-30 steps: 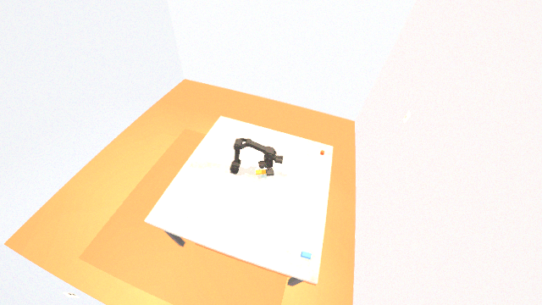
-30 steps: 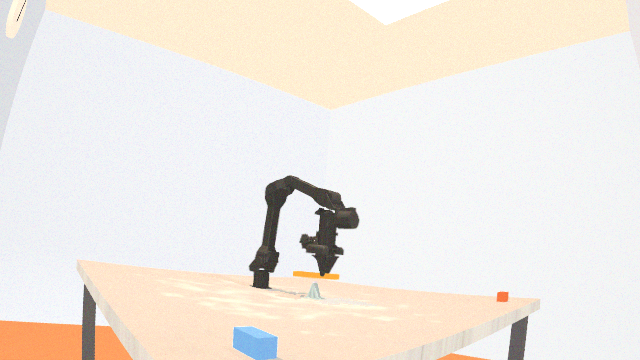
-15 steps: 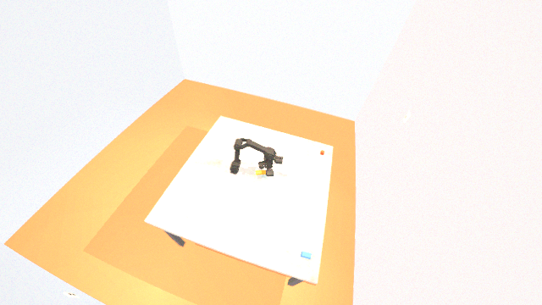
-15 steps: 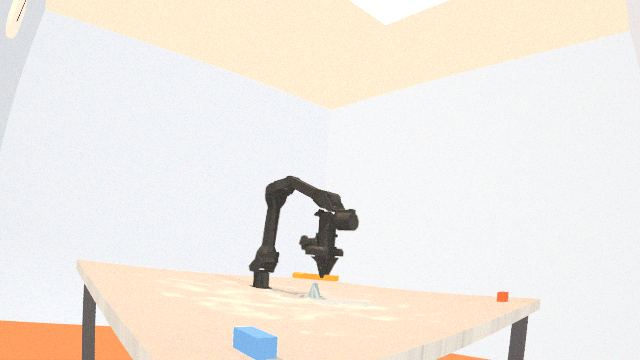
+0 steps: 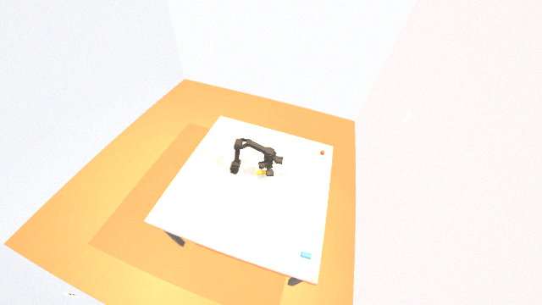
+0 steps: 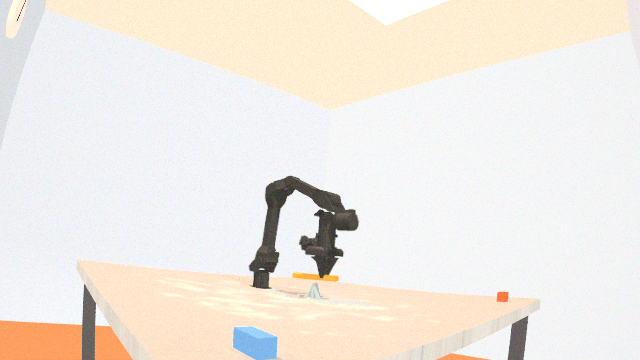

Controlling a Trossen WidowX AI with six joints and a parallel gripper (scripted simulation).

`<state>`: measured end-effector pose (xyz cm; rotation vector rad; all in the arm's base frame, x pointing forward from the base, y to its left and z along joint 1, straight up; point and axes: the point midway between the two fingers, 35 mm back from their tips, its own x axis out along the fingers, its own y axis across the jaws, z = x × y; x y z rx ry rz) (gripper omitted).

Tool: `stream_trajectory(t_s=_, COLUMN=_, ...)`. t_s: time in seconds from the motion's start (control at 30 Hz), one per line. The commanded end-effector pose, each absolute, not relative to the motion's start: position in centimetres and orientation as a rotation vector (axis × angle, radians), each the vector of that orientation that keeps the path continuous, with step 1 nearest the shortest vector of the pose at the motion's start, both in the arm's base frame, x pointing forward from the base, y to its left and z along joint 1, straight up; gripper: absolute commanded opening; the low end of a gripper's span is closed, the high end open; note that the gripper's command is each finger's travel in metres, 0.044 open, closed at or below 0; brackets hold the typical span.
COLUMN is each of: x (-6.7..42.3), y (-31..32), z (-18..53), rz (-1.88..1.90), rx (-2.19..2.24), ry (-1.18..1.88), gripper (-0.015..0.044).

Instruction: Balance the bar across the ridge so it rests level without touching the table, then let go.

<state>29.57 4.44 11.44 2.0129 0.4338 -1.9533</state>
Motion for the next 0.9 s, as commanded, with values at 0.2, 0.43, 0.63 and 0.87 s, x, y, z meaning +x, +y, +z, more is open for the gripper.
stream_trajectory(t_s=0.2, x=29.6, y=4.4, z=11.3, rz=-1.955, rx=2.015, ry=0.428, gripper=0.0)
stream_trajectory(t_s=0.43, x=29.6, y=4.4, z=11.23, rz=-1.955, rx=2.015, ry=0.428, gripper=0.0)
stream_trajectory(t_s=0.63, x=29.6, y=4.4, z=11.19, rz=-1.955, rx=2.015, ry=0.428, gripper=0.0)
stream_trajectory(t_s=0.87, x=29.6, y=4.4, z=11.13, rz=-1.955, rx=2.015, ry=0.428, gripper=0.0)
